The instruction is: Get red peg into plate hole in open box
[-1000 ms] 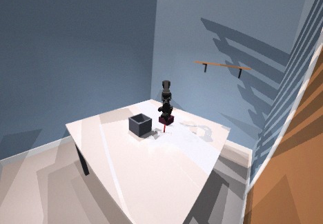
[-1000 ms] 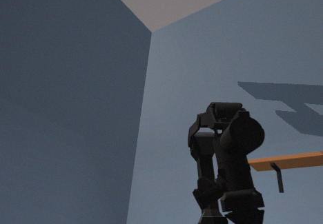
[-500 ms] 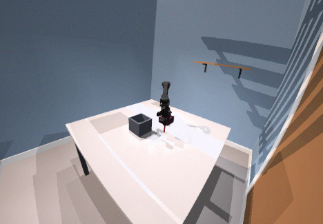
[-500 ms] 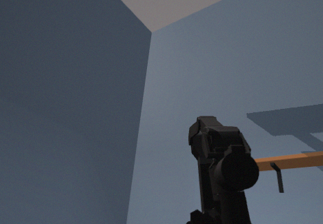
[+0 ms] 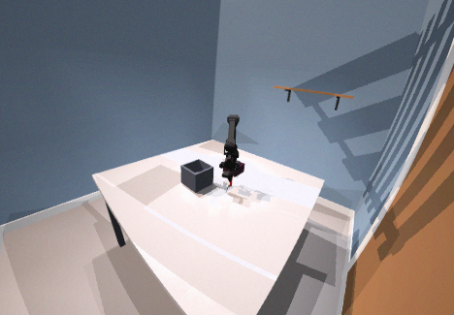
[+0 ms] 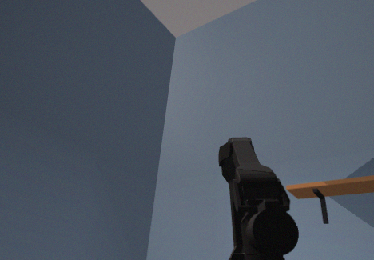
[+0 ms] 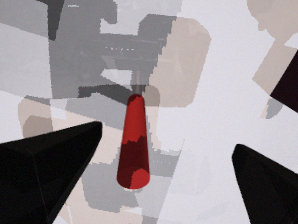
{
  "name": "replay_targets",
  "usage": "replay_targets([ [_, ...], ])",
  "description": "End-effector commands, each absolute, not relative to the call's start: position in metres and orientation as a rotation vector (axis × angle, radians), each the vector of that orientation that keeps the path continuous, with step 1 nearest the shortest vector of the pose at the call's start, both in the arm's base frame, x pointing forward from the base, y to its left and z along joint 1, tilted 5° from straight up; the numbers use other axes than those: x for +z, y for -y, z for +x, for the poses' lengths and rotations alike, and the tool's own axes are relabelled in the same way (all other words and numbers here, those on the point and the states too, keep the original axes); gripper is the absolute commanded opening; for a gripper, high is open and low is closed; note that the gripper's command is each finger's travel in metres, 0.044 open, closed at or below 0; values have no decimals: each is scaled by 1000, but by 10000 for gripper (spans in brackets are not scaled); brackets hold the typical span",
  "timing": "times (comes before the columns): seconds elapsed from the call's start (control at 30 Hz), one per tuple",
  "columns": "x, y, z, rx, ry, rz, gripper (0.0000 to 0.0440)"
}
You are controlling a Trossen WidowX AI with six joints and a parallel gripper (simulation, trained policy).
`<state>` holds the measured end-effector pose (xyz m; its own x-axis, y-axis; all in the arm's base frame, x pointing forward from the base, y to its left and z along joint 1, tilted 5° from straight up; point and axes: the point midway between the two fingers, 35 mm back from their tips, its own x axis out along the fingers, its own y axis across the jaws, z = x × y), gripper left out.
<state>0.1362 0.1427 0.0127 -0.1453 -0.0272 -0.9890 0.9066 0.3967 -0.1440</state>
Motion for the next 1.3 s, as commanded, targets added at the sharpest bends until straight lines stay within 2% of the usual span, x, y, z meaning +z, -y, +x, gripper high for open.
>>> replay_targets([
  [0.0, 2, -141, 136, -1014, -1476, 832, 353],
  [0.47, -13, -151, 146, -954, -1499, 832, 54],
  [0.57, -13, -154, 148, -938, -1503, 843, 1],
  [1.27, 39, -183, 172, -812, -1476, 1063, 0],
])
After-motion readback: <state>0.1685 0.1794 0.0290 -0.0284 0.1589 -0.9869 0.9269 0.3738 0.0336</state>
